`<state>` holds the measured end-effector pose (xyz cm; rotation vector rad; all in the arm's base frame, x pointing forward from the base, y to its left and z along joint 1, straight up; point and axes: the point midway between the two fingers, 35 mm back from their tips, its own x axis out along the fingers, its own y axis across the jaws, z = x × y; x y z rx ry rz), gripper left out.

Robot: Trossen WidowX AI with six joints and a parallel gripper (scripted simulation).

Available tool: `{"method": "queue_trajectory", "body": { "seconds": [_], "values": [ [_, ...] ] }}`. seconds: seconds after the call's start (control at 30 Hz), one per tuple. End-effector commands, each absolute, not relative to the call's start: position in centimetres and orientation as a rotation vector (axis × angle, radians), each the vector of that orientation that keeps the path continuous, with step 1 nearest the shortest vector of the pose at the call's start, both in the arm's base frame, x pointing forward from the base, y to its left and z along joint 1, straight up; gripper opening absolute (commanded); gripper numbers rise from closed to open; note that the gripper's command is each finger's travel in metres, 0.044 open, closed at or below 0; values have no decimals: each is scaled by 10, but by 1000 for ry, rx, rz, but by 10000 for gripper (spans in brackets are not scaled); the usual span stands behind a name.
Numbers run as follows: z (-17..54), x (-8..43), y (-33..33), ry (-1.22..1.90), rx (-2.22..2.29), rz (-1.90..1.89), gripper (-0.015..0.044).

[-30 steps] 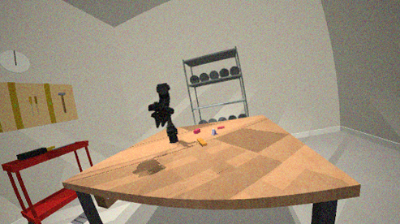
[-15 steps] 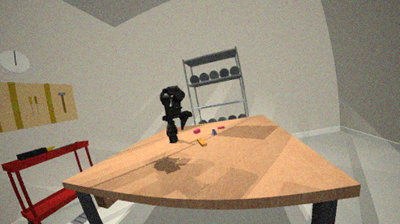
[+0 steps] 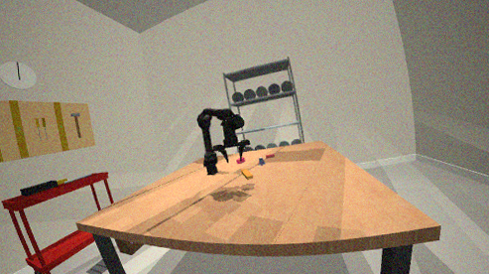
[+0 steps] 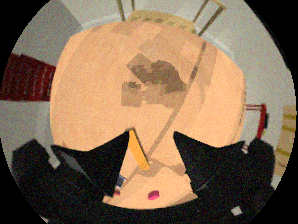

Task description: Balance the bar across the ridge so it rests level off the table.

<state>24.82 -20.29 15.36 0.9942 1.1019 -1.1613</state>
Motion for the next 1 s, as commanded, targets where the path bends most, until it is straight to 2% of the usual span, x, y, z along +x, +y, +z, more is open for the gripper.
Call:
{"method": "queue_trajectory", "body": {
  "seconds": [0.0, 0.43, 0.97],
  "values": [
    [145, 256, -186, 1167, 966, -1094, 315],
    [118, 280, -119, 1373, 845, -840, 315],
    [72, 282, -119, 1376, 843, -837, 315]
  ]
}}
